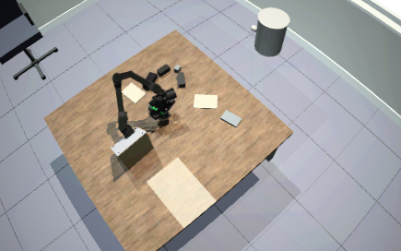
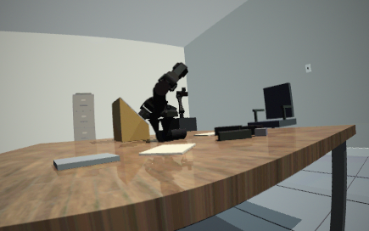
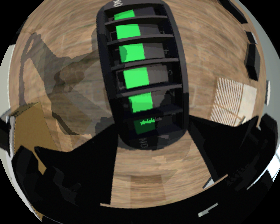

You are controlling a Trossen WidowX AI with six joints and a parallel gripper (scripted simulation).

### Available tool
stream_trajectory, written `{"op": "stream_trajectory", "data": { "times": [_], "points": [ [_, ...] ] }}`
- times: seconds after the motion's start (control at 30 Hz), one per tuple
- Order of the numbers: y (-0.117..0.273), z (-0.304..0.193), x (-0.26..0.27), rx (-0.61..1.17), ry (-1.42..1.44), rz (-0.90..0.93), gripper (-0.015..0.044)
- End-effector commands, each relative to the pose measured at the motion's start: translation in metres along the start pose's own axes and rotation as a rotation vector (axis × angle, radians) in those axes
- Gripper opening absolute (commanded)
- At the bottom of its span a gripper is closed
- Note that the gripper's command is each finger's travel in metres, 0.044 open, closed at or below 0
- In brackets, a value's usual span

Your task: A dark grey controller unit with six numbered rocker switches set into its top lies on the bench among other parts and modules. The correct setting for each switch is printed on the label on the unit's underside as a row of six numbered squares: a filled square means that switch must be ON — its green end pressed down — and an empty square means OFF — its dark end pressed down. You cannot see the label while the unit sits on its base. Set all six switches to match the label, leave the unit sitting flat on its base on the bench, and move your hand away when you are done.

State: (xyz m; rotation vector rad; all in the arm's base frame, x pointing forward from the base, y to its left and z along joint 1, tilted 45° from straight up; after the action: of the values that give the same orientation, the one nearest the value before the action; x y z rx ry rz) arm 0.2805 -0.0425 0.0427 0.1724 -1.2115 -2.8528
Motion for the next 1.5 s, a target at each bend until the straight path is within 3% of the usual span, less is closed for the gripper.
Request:
{"op": "stream_trajectory", "data": {
  "times": [0.0,1.47],
  "points": [
    [0.0029,0.0004,-0.0092,0.000,0.013,-0.026,0.0000],
    [0.0031,0.0006,-0.0158,0.000,0.013,-0.026,0.0000]
  ]
}}
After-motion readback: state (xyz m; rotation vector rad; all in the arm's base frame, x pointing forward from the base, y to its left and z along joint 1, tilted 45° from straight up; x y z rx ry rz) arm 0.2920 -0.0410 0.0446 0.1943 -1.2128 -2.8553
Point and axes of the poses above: the point midway between the two fingers, 35 mm back from their tips, its own y axis back along the fingers, its own x axis across the jaws, z = x × y, the point moved 10 cm from there along y, back along the fingers, and after that the axes turned 2 degrees about y, right-handed, at the moved point
